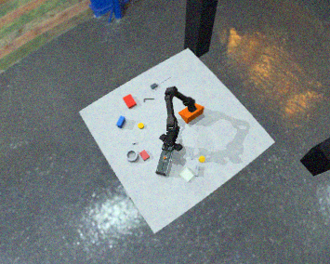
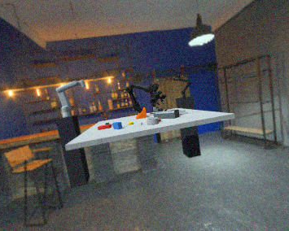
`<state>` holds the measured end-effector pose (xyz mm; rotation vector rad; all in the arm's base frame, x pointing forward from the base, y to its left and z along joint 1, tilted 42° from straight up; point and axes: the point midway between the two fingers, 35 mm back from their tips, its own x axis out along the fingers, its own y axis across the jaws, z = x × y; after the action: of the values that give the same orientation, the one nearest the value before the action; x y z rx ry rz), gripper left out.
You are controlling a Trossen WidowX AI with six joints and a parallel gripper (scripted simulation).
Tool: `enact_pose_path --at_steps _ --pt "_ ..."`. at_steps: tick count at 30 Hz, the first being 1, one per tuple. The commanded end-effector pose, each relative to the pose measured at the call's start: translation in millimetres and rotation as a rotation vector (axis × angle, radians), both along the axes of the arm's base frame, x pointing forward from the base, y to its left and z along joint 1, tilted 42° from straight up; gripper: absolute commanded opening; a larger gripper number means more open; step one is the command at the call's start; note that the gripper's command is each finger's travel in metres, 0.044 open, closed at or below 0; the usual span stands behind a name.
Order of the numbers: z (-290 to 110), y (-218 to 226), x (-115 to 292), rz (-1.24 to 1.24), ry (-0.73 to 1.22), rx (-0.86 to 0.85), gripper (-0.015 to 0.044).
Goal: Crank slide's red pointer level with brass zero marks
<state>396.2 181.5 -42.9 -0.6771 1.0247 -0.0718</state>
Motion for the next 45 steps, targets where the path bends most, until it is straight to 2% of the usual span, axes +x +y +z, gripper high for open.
enact_pose_path --at_steps 1,4,5,22,40,45 --pt "0.0 -0.2 0.0 0.000 0.000 -0.001 0.0368" --pt "0.0 -0.2 0.0 0.000 0.000 -0.001 0.0440" --pt "0.0 -0.2 0.0 0.000 0.000 -0.001 0.0440" --pt "0.0 -0.2 0.0 0.000 0.000 -0.001 0.0000" --pt "0.0 0.0 0.0 0.000 0.000 0.000 0.0000" --pt "0.0 0.0 0.0 0.000 0.000 0.000 0.0131"
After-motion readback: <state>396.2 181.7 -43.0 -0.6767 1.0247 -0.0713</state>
